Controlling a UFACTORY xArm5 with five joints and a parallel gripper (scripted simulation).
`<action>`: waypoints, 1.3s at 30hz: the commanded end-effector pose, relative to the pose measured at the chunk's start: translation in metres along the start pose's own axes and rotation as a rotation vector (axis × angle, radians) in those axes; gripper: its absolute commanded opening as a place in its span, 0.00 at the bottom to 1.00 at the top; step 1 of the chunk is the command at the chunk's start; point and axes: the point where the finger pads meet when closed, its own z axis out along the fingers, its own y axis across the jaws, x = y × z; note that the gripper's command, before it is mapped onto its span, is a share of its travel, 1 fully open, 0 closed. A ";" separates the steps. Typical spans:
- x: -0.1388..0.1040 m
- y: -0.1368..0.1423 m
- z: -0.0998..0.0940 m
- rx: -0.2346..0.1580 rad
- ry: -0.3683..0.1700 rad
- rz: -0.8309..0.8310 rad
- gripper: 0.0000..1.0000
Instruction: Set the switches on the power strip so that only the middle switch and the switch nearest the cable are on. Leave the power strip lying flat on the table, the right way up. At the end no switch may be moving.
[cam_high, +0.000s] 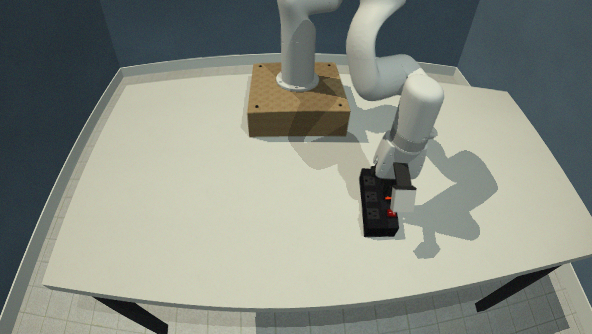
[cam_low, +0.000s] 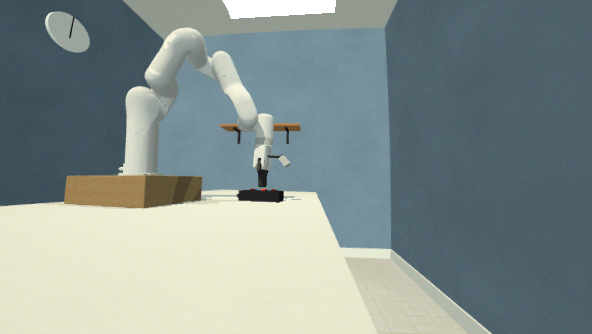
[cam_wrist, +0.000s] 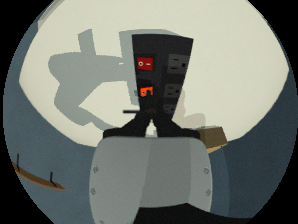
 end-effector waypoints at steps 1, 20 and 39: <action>0.002 -0.001 -0.013 0.003 0.005 0.001 0.00; 0.002 -0.001 -0.027 0.003 0.005 0.001 0.00; -0.043 -0.001 -0.040 0.001 0.007 0.001 0.00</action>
